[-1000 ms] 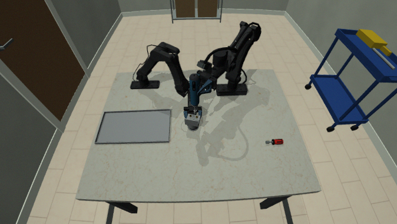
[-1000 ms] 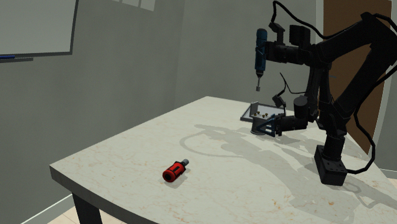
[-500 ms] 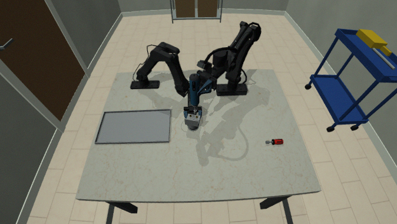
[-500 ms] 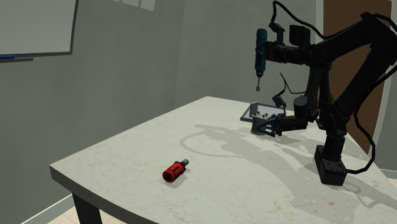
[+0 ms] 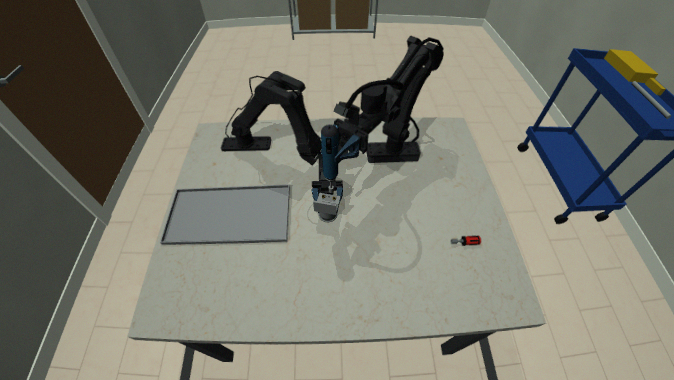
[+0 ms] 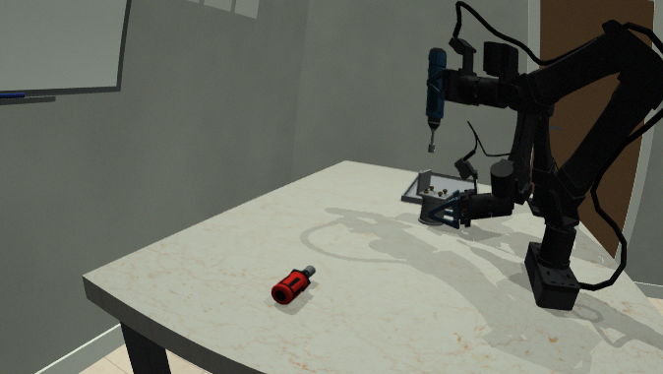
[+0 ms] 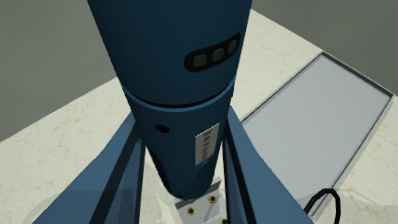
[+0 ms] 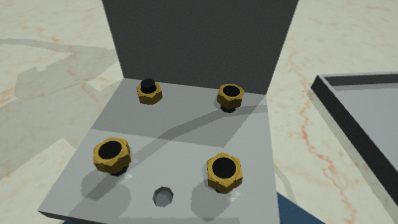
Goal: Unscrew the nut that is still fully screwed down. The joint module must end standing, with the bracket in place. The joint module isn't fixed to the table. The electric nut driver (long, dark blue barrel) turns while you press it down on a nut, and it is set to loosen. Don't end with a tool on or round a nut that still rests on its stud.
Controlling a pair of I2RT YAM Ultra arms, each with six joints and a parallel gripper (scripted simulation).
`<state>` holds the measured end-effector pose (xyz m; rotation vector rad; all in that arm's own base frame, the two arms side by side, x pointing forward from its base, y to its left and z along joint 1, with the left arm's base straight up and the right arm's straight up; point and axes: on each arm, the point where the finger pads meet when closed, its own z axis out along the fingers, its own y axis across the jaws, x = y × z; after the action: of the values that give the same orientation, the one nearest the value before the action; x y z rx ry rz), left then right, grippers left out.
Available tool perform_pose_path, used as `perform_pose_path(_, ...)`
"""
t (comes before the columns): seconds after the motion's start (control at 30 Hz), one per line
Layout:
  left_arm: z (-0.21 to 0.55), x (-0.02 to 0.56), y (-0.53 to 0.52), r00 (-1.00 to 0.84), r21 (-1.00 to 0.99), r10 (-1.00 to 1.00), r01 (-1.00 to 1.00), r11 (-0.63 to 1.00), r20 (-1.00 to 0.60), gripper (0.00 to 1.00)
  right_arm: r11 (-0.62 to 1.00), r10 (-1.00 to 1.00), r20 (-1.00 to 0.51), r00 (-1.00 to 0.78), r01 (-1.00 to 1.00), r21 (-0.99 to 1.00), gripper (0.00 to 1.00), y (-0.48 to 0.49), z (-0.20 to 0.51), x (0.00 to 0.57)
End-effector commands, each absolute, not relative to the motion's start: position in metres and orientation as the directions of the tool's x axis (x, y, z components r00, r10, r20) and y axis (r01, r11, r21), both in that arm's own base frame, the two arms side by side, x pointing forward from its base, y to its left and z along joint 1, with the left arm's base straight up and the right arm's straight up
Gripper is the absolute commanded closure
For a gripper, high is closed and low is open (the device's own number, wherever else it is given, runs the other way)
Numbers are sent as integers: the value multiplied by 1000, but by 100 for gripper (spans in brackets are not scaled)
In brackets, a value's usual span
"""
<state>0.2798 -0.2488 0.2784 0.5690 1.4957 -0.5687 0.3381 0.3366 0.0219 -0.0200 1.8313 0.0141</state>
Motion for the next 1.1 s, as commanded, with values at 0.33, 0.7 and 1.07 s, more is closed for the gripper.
perform_pose_path(0.33,318,274,-246,100,4,-86,669,743,-991,58,999,34,-971,-236,-15,38,41,344,36,345)
perform_pose_path(0.7,306,278,-249,97,1,-86,670,742,-992,58,999,34,-971,-236,-15,38,41,344,36,345)
perform_pose_path(1.07,292,277,-247,84,-3,-79,669,743,-993,58,999,34,-971,-236,-15,38,41,344,36,345)
